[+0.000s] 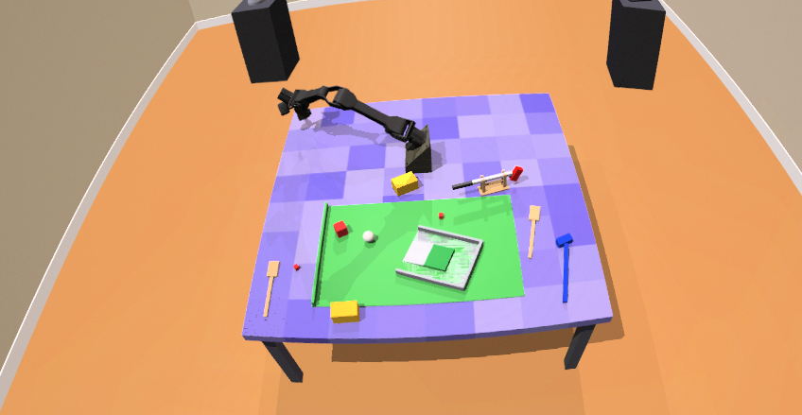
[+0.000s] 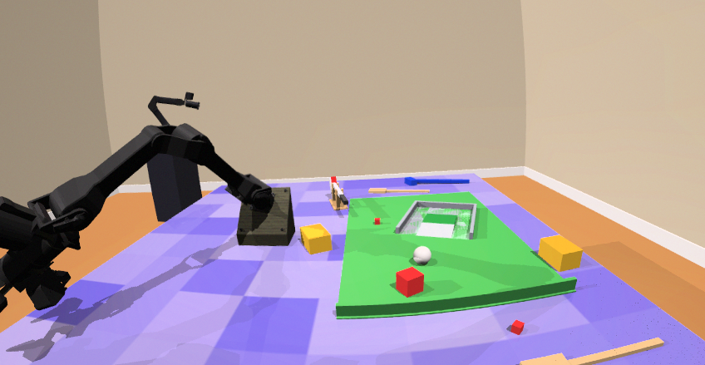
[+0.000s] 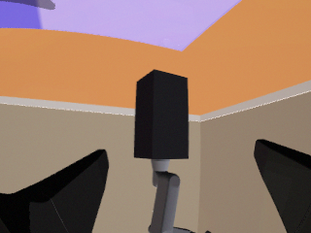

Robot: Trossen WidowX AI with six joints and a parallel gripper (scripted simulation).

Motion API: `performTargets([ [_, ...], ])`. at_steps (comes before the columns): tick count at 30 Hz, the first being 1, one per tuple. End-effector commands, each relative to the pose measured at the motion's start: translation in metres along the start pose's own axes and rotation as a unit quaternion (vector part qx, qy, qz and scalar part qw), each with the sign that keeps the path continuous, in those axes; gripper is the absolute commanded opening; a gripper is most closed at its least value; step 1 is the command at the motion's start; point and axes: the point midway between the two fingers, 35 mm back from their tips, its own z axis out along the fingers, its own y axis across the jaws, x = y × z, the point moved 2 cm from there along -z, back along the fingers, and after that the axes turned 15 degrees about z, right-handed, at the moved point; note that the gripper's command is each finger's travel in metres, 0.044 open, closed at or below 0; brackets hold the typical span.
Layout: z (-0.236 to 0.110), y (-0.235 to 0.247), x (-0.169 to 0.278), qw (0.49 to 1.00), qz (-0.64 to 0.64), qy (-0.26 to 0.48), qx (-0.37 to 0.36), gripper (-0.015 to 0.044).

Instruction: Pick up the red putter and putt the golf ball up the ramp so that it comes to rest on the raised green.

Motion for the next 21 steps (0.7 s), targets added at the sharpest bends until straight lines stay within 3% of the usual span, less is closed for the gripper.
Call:
performTargets([
  [1, 0.0, 0.0, 0.0, 1.0, 0.001, 0.0, 0.0, 0.0426],
  [7, -0.006, 0.002, 0.003, 0.999, 0.044, -0.012, 0.005, 0.044],
  [21, -0.072, -0.066, -0.119, 0.973, 0.142, -0.169, 0.067, 0.044],
])
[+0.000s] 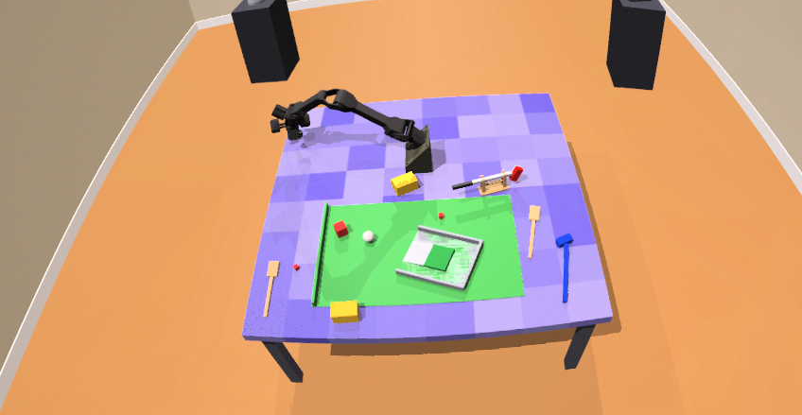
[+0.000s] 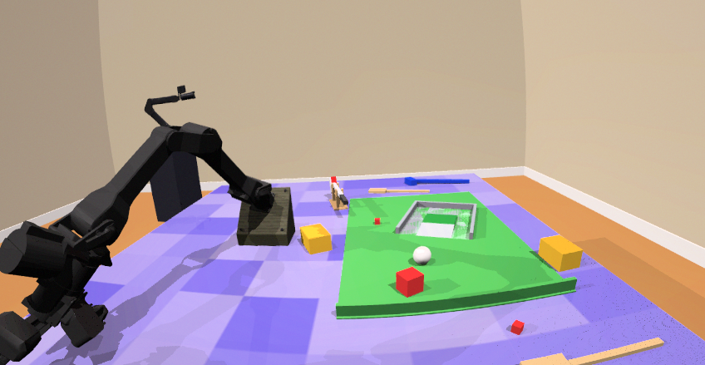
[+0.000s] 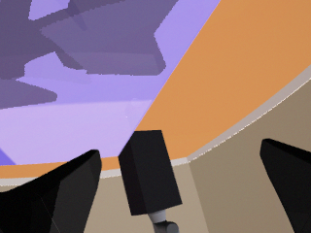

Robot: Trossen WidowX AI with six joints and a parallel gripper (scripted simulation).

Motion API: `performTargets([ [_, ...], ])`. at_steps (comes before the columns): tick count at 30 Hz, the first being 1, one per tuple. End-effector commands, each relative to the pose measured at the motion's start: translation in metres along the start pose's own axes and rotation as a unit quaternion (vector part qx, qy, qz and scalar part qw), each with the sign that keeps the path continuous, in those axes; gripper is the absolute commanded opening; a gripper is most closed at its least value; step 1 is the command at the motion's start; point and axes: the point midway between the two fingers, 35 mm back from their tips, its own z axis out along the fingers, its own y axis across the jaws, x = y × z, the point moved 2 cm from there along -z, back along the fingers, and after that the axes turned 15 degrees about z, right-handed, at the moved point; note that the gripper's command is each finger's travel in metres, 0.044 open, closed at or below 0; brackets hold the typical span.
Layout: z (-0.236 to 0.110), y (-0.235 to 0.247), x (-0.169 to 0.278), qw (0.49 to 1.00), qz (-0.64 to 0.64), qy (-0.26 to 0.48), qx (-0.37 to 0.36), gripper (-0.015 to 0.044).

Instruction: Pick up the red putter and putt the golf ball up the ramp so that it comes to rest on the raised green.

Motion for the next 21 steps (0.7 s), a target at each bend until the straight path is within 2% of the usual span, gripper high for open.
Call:
performTargets([
  [1, -0.018, -0.013, -0.045, 0.998, 0.033, -0.054, 0.016, 0.044],
  [10, -0.069, -0.039, -0.136, 0.98, 0.096, -0.173, 0.038, 0.044],
  [21, -0.16, -0.054, -0.237, 0.932, 0.158, -0.325, 0.033, 0.044],
])
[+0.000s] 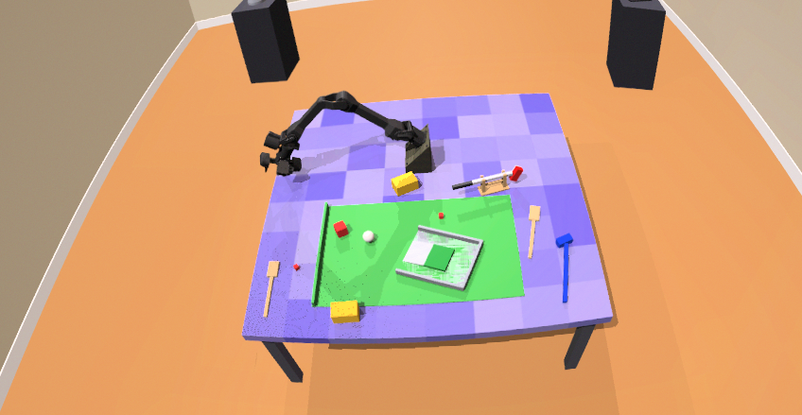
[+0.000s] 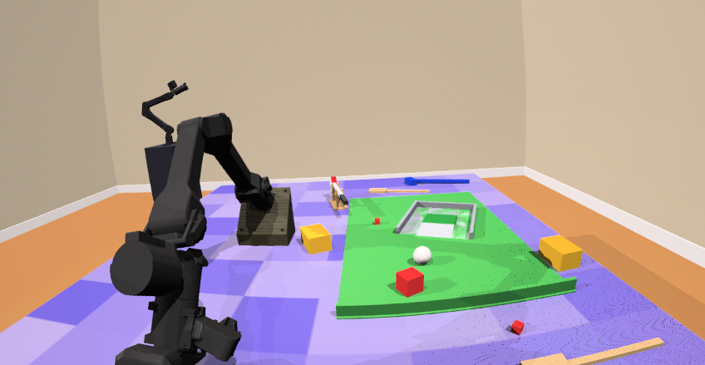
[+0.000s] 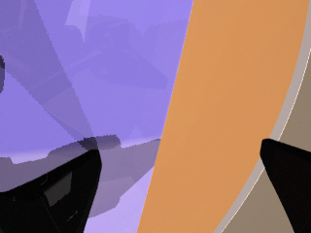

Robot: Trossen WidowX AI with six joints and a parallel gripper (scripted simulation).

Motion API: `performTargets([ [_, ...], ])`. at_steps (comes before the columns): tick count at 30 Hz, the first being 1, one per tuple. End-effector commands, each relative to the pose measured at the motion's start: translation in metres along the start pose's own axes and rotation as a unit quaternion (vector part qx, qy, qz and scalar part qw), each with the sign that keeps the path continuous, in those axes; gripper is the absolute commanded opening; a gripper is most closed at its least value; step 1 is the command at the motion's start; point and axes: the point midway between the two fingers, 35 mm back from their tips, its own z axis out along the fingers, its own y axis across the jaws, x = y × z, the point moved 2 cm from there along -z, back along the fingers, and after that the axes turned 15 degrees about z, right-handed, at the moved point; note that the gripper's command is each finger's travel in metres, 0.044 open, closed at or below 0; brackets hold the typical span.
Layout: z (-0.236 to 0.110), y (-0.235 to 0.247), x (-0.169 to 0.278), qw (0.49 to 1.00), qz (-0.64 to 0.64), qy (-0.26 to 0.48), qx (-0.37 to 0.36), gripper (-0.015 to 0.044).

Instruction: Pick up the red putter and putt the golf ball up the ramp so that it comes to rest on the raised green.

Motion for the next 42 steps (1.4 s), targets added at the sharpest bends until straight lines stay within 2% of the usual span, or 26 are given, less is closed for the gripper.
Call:
performTargets([
  [1, -0.015, 0.01, -0.053, 0.998, 0.027, -0.063, -0.011, 0.044],
  [11, -0.063, 0.054, -0.172, 0.976, 0.05, -0.197, -0.071, 0.044],
  [22, -0.151, 0.122, -0.28, 0.932, 0.034, -0.323, -0.161, 0.044],
  [33, -0.242, 0.239, -0.348, 0.878, -0.059, -0.381, -0.283, 0.044],
  [42, -0.335, 0.346, -0.362, 0.823, -0.178, -0.398, -0.364, 0.044],
])
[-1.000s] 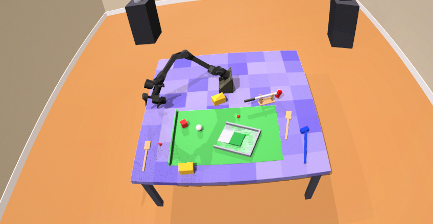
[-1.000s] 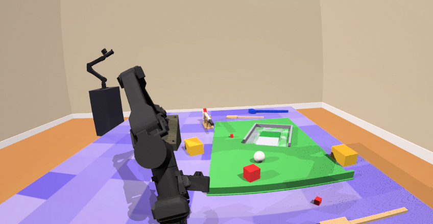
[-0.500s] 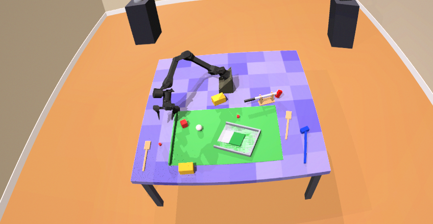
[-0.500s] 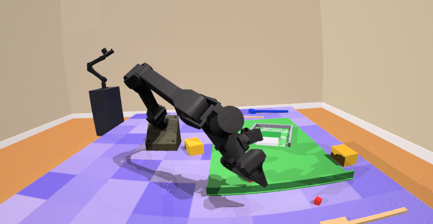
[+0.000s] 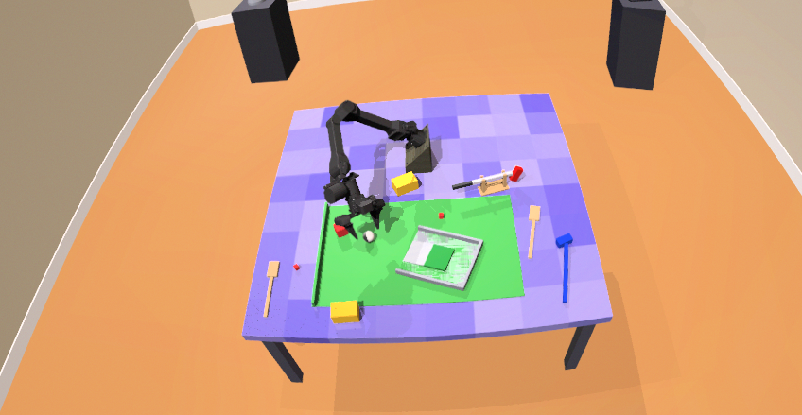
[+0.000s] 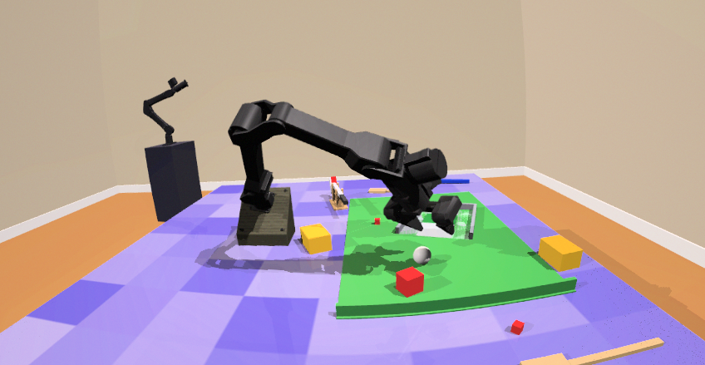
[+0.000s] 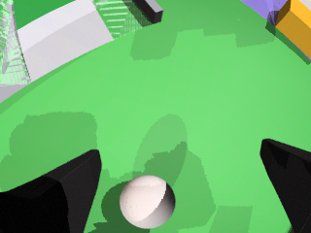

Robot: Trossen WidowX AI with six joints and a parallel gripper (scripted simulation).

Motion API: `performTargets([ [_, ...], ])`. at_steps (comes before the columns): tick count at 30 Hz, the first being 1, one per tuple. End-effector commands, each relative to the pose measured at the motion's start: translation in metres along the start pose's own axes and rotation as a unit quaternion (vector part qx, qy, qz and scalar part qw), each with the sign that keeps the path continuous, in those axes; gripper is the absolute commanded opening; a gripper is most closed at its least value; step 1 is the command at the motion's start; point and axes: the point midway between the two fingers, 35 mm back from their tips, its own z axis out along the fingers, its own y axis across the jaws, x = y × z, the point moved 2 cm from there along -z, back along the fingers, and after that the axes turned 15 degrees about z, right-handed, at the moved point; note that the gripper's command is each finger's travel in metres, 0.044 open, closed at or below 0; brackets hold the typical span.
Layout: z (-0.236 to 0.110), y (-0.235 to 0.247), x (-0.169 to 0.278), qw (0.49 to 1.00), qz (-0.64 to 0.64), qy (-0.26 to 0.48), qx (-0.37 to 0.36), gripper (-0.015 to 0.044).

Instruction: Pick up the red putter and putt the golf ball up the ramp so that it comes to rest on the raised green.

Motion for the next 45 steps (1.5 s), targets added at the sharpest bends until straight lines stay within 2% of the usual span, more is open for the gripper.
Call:
performTargets([
  [1, 0.013, 0.064, -0.03, 0.997, -0.046, 0.006, -0.066, 0.044],
  [8, 0.018, 0.168, -0.062, 0.978, -0.137, 0.026, -0.155, 0.044],
  [14, 0.008, 0.262, -0.07, 0.947, -0.23, 0.059, -0.216, 0.044],
  [20, -0.011, 0.353, -0.056, 0.902, -0.331, 0.103, -0.255, 0.044],
  [26, -0.036, 0.43, -0.02, 0.845, -0.438, 0.158, -0.263, 0.044],
  [32, -0.039, 0.433, -0.014, 0.839, -0.448, 0.164, -0.261, 0.044],
  [45, -0.012, 0.433, 0.006, 0.839, -0.448, 0.165, -0.261, 0.044],
])
